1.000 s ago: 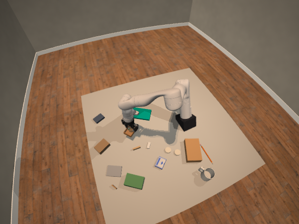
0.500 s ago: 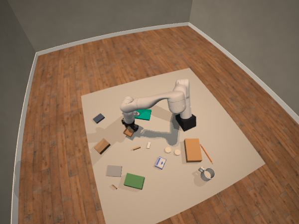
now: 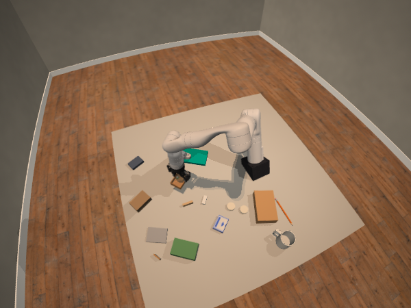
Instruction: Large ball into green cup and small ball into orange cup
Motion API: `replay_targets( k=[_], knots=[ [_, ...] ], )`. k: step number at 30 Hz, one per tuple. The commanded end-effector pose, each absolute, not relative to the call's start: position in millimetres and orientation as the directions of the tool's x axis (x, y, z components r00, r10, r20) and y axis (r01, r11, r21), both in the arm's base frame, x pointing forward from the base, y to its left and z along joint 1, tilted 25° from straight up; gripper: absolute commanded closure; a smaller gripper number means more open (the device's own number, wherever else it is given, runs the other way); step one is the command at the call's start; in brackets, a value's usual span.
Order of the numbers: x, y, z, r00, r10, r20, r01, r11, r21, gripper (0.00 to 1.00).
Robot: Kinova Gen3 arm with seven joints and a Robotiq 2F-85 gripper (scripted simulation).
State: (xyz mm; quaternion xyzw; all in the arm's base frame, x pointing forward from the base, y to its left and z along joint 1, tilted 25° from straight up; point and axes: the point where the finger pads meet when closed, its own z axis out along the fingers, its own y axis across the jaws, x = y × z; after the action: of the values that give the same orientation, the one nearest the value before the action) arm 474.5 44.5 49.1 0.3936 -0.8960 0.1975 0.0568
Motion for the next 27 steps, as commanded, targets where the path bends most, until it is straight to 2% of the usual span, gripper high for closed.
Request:
replay_targets(
  k=[1,9,27],
  knots=[
    [478.1,41.3,51.6,-0.691,-0.675,0.258,-0.721,0.627,-0.294,0.27],
    [477.1,42.2,51.2,-0.692,-0.674,0.259,-0.717,0.597,-0.359,0.27],
    [477.3,42.0,51.3,-0.691,-0.675,0.257,-0.718,0.605,-0.343,0.27]
  ],
)
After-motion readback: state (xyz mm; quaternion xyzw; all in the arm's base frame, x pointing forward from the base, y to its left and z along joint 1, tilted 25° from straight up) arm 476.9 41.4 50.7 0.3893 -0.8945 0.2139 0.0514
